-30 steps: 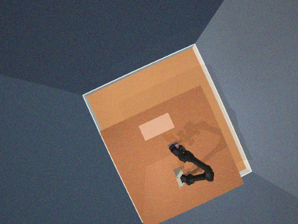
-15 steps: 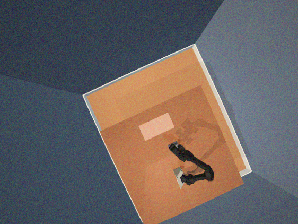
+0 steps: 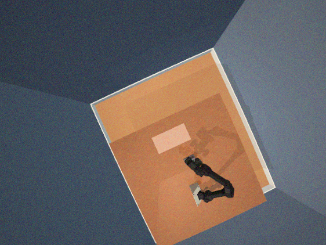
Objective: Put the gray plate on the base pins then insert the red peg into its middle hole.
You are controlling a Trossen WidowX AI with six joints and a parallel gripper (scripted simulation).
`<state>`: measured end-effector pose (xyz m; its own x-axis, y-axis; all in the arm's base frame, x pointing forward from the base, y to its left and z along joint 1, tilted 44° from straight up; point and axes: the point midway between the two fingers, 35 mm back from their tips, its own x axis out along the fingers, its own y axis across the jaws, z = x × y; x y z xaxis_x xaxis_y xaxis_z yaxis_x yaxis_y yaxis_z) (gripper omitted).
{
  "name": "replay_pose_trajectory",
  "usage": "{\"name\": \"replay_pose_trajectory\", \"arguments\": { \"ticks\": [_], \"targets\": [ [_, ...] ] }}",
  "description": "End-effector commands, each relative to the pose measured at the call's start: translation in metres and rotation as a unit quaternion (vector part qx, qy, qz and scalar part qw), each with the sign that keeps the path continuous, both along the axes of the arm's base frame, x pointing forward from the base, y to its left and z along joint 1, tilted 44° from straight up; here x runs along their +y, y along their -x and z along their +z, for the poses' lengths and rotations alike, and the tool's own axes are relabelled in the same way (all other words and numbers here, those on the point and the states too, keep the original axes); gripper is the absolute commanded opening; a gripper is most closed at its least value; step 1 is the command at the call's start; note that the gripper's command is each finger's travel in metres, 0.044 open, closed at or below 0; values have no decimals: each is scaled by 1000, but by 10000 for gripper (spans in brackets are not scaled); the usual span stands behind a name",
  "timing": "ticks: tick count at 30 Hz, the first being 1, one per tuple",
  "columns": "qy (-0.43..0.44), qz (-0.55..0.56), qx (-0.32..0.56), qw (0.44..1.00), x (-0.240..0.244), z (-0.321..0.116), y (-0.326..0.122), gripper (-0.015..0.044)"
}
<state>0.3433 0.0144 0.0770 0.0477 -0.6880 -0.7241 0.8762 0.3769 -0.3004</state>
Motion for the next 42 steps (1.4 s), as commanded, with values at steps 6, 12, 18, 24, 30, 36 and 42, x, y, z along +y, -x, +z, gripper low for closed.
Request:
{"name": "replay_pose_trajectory", "arguments": {
  "ticks": [6, 12, 18, 24, 30, 36, 42],
  "targets": [
    [0, 0, 0, 1000, -1, -1, 0, 0],
    [0, -1, -1, 1000, -1, -1, 0, 0],
    [0, -1, -1, 1000, -1, -1, 0, 26],
    [0, -1, -1, 1000, -1, -1, 0, 150],
    [0, -1, -1, 1000, -1, -1, 0, 150],
    [1, 1, 0, 1000, 1, 1, 0, 150],
    [3, 2, 0, 1000, 4, 3, 2, 150]
  ]
}}
